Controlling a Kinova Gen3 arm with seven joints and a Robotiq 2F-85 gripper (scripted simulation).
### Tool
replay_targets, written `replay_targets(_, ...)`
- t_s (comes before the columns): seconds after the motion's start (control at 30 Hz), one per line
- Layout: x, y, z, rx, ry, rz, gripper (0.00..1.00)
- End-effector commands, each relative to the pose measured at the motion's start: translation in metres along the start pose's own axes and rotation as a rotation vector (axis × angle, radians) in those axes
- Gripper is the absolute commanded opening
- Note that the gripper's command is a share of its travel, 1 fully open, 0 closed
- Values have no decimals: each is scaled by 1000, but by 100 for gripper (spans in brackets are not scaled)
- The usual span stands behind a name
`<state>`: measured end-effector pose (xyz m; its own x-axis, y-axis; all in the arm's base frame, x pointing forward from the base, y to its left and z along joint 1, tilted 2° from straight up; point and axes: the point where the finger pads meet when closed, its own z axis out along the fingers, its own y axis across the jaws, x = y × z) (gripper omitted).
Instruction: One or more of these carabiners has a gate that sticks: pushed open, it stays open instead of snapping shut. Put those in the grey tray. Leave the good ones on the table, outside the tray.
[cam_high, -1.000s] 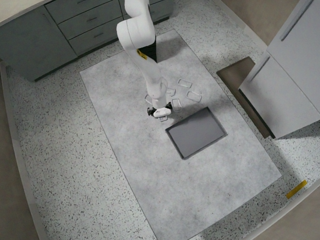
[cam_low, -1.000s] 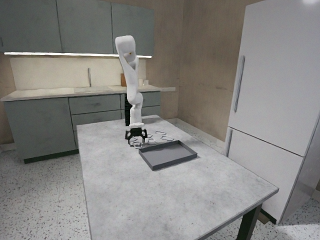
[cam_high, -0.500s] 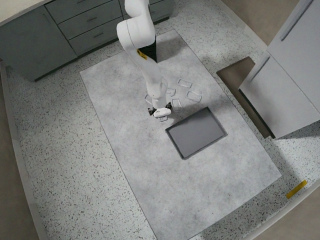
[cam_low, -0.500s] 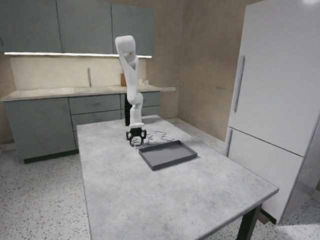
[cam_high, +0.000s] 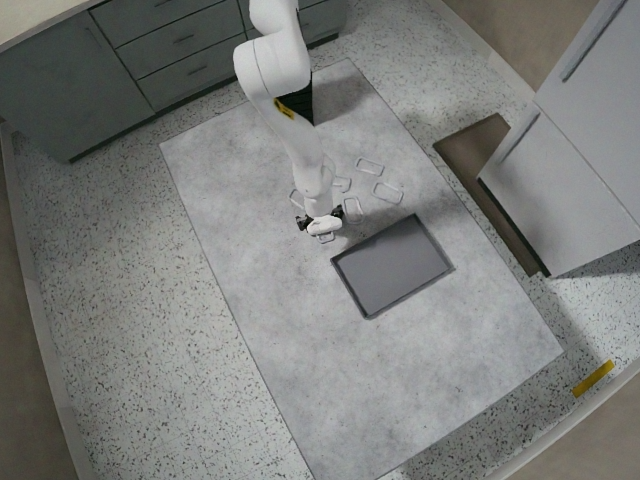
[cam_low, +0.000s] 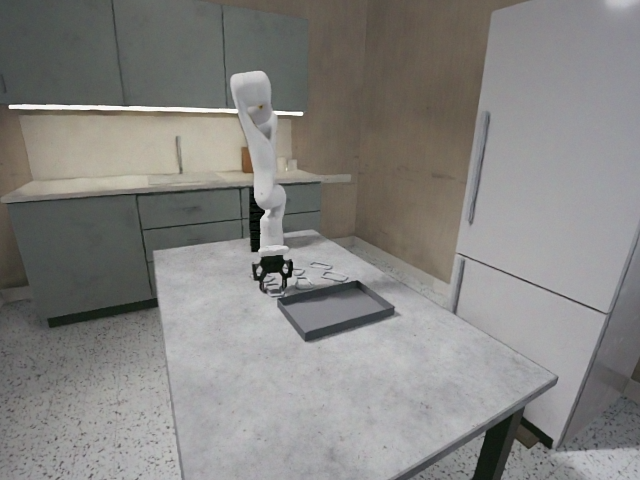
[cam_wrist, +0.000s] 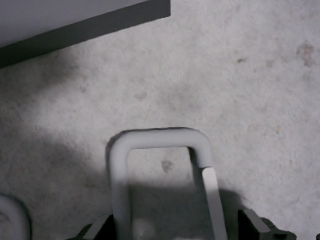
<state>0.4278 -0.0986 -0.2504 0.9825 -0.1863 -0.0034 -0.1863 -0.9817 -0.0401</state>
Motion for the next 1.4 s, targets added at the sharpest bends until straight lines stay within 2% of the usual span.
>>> replay_targets(0.0, 1, 0, -1, 0, 2, 0, 75)
replay_targets(0.83, 1, 0, -1, 0, 2, 0, 75)
replay_targets(0.87, 1, 0, -1, 0, 2, 0, 71)
replay_targets(1.37, 1, 0, -1, 0, 2, 0, 71)
